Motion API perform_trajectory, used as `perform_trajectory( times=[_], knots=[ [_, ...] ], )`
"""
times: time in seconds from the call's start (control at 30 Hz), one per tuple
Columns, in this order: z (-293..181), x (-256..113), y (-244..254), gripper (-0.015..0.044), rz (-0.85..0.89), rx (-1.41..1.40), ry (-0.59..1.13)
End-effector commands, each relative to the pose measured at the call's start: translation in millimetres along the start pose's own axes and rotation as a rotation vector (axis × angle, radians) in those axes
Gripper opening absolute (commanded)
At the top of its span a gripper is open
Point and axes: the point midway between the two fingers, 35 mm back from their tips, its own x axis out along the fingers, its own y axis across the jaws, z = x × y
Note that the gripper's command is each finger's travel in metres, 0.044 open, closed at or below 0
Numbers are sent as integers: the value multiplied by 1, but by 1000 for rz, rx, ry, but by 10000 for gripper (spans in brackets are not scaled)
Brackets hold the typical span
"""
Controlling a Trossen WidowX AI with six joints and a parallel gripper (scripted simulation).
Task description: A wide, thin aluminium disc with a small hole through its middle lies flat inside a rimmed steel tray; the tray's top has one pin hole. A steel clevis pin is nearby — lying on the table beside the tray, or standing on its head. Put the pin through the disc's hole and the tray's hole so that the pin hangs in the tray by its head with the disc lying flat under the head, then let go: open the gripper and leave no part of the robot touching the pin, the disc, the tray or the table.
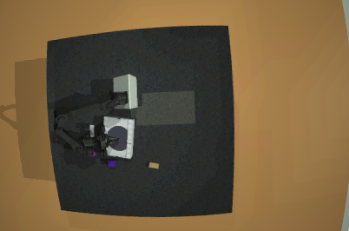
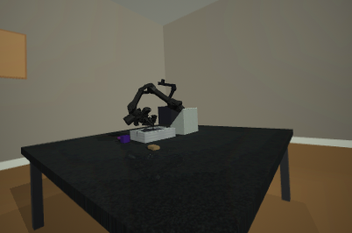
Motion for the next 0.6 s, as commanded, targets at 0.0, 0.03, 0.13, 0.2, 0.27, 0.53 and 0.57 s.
perform_trajectory(
  times=[0.0,0.03,0.13,0.2,0.27,0.53,0.57],
  knots=[
    [-1,-1,-3,0,-6,3,2],
    [-1,-1,-3,0,-6,3,2],
    [-1,-1,-3,0,-6,3,2],
    [-1,-1,-4,0,-6,3,2],
    [-1,-1,-4,0,-6,3,2],
    [-1,-1,-5,0,-6,3,2],
    [-1,-1,-5,0,-6,3,2]
  ],
)
